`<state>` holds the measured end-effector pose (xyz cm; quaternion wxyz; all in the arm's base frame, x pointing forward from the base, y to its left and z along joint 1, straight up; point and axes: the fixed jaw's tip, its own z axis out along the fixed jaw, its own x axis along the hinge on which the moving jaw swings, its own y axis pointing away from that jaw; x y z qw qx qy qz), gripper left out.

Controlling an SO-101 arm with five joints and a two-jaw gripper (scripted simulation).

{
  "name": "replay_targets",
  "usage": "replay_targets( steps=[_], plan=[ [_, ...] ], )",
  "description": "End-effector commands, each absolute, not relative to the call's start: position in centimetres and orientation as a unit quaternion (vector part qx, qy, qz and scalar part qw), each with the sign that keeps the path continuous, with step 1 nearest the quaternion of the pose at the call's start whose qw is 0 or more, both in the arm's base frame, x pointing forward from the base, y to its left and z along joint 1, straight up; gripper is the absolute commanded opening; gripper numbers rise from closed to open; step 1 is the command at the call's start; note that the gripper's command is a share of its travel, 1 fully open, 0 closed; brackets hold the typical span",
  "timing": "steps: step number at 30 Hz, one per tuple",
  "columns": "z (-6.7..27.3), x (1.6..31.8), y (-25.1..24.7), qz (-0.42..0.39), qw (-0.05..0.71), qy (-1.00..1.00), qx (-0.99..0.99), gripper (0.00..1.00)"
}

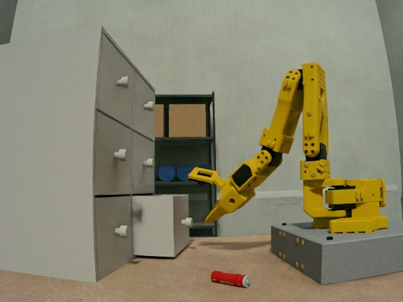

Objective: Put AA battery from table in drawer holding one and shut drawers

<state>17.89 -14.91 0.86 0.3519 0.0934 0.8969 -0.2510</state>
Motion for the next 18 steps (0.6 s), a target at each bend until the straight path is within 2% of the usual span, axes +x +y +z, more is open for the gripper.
replay_targets(
  steps=[1, 18],
  plan=[
    [1.6, 17.9, -15.2, -0.24, 0.346, 0.9, 0.115, 0.21],
    [3.5, 17.1, -14.6, -0.194, 0.32, 0.91, 0.178, 0.21]
  ],
)
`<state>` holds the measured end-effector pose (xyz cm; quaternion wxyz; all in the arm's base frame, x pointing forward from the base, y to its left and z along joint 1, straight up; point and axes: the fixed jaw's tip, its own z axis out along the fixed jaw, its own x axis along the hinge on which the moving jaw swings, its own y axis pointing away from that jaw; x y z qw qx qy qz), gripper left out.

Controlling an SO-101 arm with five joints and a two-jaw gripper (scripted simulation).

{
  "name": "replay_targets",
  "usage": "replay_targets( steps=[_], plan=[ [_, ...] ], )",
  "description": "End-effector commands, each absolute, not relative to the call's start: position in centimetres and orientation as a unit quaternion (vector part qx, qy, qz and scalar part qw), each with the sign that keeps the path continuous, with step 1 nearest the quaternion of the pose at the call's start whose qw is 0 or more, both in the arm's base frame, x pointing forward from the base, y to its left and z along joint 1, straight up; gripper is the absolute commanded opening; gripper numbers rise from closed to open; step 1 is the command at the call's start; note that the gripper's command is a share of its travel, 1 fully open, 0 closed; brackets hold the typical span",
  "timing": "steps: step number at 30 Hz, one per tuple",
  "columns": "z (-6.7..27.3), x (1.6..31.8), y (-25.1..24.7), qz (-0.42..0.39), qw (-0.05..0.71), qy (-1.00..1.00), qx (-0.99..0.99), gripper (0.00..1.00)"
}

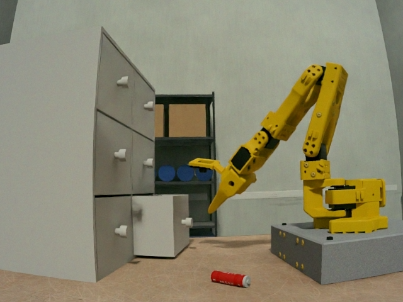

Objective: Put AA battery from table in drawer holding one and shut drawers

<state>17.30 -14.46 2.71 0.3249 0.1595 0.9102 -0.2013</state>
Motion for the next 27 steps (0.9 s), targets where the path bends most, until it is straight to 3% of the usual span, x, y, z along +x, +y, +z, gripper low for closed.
replay_targets(
  steps=[1, 27],
  plan=[
    [3.7, 17.0, -14.5, -0.191, 0.318, 0.91, 0.182, 0.21],
    [6.6, 14.2, -12.0, -0.131, 0.271, 0.913, 0.276, 0.21]
  ],
)
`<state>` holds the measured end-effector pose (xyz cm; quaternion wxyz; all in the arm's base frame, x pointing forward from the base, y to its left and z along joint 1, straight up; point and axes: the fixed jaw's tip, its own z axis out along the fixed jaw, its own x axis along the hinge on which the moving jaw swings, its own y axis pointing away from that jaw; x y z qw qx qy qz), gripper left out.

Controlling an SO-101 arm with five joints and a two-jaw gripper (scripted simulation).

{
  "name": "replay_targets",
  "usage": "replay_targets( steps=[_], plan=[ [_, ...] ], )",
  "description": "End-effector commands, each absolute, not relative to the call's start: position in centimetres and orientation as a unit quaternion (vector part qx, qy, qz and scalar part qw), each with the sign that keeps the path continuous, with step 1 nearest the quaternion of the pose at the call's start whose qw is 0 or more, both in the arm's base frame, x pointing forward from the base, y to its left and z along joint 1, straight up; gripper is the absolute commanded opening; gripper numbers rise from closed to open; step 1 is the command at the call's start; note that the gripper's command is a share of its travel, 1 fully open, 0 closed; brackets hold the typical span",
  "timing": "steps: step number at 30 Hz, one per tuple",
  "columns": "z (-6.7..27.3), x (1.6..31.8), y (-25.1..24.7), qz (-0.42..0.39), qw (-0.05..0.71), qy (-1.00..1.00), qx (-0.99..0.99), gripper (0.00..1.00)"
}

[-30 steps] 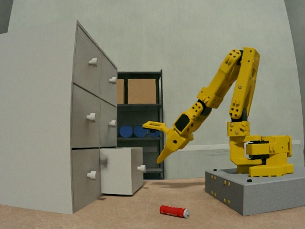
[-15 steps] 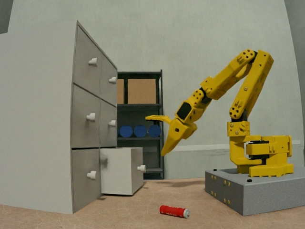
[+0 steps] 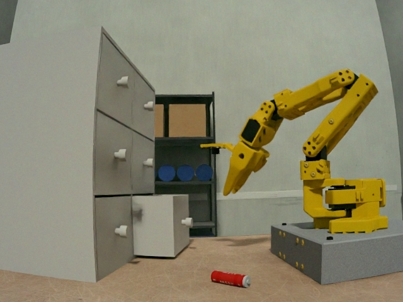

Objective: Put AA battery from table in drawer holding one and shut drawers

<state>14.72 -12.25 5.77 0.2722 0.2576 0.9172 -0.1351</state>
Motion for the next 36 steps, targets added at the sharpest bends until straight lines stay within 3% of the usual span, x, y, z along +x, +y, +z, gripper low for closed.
replay_targets(
  steps=[1, 16, 36],
  plan=[
    [6.7, 14.0, -11.9, -0.129, 0.268, 0.913, 0.28, 0.21],
    [8.0, 11.5, -9.6, -0.099, 0.237, 0.907, 0.333, 0.21],
    [8.0, 11.5, -9.6, -0.099, 0.237, 0.907, 0.333, 0.21]
  ],
)
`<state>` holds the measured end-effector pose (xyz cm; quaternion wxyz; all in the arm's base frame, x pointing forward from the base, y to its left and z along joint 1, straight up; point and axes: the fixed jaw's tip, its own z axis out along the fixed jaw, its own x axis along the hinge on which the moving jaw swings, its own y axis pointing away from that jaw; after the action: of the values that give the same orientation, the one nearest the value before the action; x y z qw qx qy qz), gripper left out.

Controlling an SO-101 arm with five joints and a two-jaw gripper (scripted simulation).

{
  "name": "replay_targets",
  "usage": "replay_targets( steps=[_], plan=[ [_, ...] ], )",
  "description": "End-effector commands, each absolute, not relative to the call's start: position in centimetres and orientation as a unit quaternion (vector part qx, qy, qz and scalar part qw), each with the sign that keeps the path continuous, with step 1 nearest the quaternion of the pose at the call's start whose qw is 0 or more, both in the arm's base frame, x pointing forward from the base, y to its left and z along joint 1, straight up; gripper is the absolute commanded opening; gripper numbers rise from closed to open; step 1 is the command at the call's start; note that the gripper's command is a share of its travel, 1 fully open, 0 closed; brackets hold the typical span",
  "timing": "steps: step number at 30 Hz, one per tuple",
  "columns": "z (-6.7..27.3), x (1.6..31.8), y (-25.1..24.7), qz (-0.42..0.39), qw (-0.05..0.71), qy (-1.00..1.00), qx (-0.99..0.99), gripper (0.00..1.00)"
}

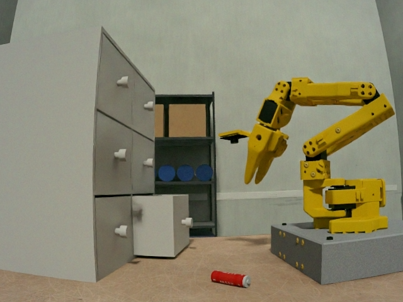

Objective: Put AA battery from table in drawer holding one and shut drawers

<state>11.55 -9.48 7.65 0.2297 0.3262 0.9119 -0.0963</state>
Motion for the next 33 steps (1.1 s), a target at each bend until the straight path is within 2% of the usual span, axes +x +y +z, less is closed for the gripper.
replay_targets(
  steps=[1, 8, 21, 33],
  plan=[
    [8.0, 11.5, -9.6, -0.099, 0.237, 0.907, 0.333, 0.21],
    [8.0, 11.5, -9.6, -0.099, 0.237, 0.907, 0.333, 0.21],
    [13.5, 17.6, -14.3, -0.138, 0.355, 0.87, 0.314, 0.21],
    [13.5, 17.6, -14.3, -0.138, 0.355, 0.87, 0.314, 0.21]
  ],
)
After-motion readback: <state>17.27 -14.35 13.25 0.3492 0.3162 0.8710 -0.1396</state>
